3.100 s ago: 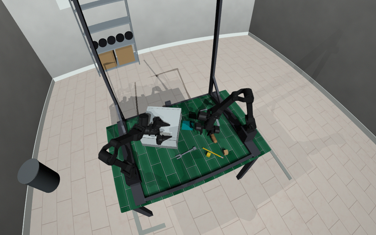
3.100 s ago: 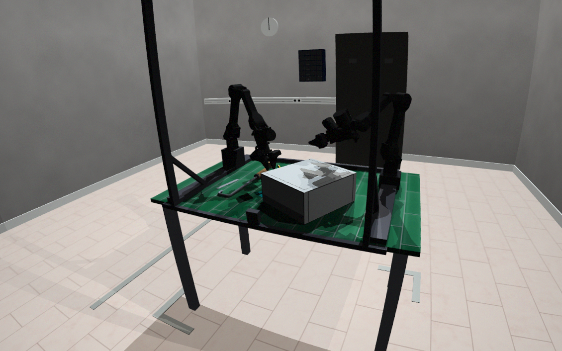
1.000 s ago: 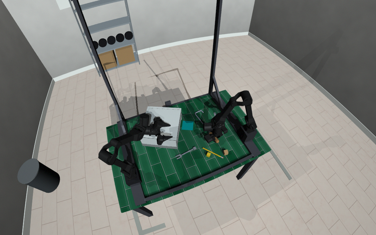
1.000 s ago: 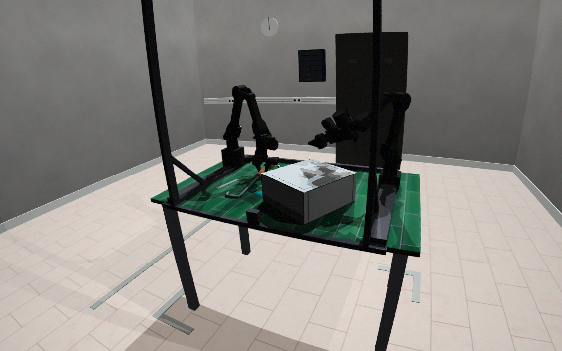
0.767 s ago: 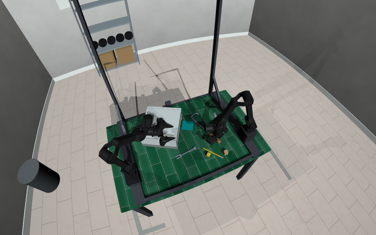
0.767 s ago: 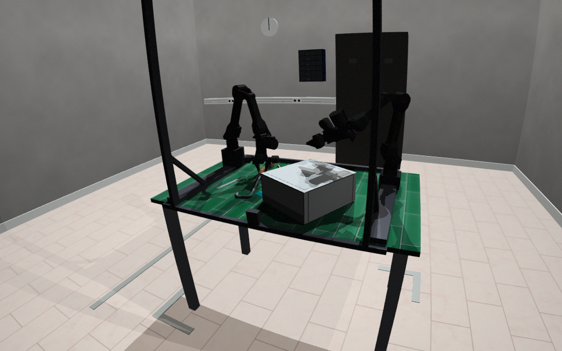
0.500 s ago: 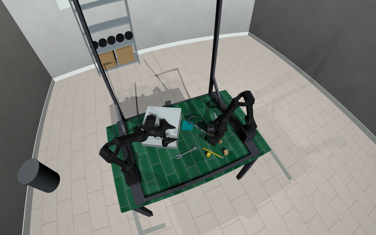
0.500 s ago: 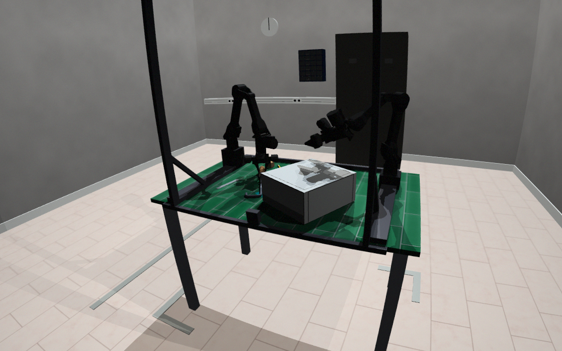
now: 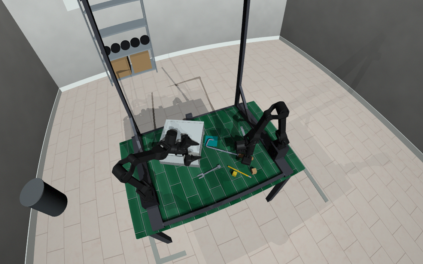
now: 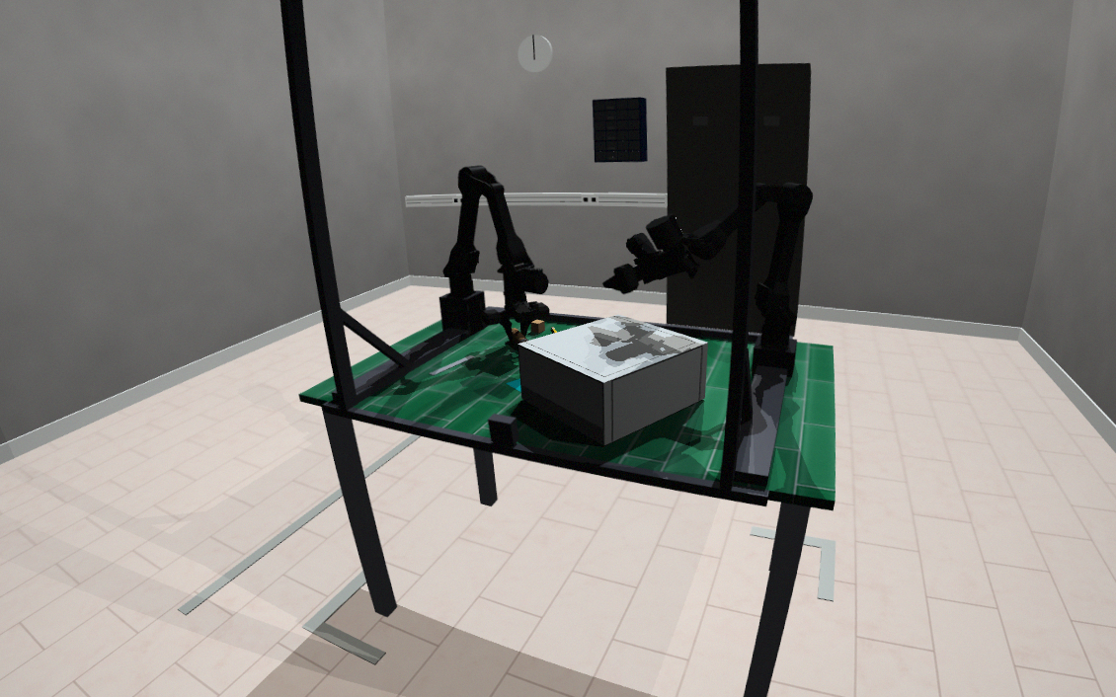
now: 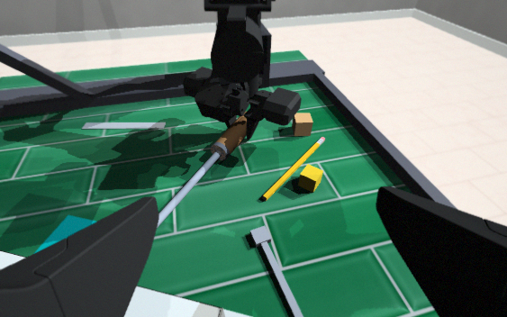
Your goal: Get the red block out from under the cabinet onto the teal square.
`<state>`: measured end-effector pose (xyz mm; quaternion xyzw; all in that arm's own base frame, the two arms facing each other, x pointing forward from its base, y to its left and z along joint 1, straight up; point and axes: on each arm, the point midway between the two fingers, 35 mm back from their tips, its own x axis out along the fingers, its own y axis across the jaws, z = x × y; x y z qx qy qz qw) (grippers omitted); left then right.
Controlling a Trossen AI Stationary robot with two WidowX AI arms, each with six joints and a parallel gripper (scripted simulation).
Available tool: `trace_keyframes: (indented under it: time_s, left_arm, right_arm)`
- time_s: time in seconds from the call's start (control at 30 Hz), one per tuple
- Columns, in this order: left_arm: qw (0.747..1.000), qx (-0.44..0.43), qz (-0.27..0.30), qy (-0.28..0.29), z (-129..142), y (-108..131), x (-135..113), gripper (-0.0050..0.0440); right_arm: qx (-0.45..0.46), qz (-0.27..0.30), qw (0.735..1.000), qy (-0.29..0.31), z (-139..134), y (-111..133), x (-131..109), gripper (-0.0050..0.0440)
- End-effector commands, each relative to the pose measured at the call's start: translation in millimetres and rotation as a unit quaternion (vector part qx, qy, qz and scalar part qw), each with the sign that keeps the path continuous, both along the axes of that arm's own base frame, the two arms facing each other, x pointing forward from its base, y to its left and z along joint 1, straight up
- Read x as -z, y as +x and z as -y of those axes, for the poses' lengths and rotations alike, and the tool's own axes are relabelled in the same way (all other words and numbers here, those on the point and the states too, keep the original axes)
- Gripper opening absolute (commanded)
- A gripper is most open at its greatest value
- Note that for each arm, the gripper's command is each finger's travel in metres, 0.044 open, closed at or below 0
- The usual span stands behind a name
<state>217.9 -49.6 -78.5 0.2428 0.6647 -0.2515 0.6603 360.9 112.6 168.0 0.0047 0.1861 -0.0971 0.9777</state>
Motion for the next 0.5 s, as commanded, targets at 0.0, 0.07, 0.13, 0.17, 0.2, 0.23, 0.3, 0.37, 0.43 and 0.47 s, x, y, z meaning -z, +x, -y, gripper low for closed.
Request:
trace_keyframes:
  time_s: [0.0, 0.07, 0.13, 0.17, 0.2, 0.23, 0.3, 0.37, 0.43, 0.47]
  left_arm:
    - [0.997, -0.071, 0.012, 0.002, -5.9, -2.1, -3.7, 0.0115]
    - [0.996, -0.086, 0.011, 0.002, -6.3, -4.0, -3.7, 0.0115]
    - [0.995, -0.099, 0.011, 0.002, -6.6, -5.5, -3.6, 0.0115]
    - [0.994, -0.104, 0.011, 0.002, -6.7, -6.2, -3.6, 0.0115]
    - [0.994, -0.104, 0.011, 0.002, -6.7, -6.2, -3.6, 0.0115]
    - [0.994, -0.111, 0.011, 0.002, -6.8, -7.0, -3.6, 0.0115]
    - [0.992, -0.126, 0.011, 0.002, -7.1, -8.9, -3.5, 0.0115]
    - [0.992, -0.126, 0.011, 0.002, -7.1, -8.9, -3.5, 0.0115]
    - [0.992, -0.129, 0.009, 0.003, -6.6, -10.4, -2.7, 0.0115]
    - [0.992, -0.129, 0.007, 0.003, -6.7, -11.1, -2.1, 0.0115]
  right_arm:
    - [0.000, 0.019, 1.000, 0.012, -2.8, 5.0, -16.2, 0.0440]
    - [0.000, 0.019, 1.000, 0.012, -2.8, 5.0, -16.2, 0.0440]
    - [0.000, 0.019, 1.000, 0.012, -2.8, 5.0, -16.2, 0.0440]
    - [0.000, 0.019, 1.000, 0.012, -2.8, 5.0, -16.2, 0.0440]
    - [0.000, 0.019, 1.000, 0.012, -2.8, 5.0, -16.2, 0.0440]
    - [0.000, 0.015, 1.000, 0.009, -1.8, 2.6, -12.2, 0.0440]
    - [0.000, 0.015, 1.000, 0.009, -1.8, 2.6, -12.2, 0.0440]
    - [0.000, 0.015, 1.000, 0.009, -1.8, 2.6, -12.2, 0.0440]
    - [0.000, 0.015, 1.000, 0.009, -1.8, 2.6, -12.2, 0.0440]
    - [0.000, 0.015, 1.000, 0.009, -1.8, 2.6, -12.2, 0.0440]
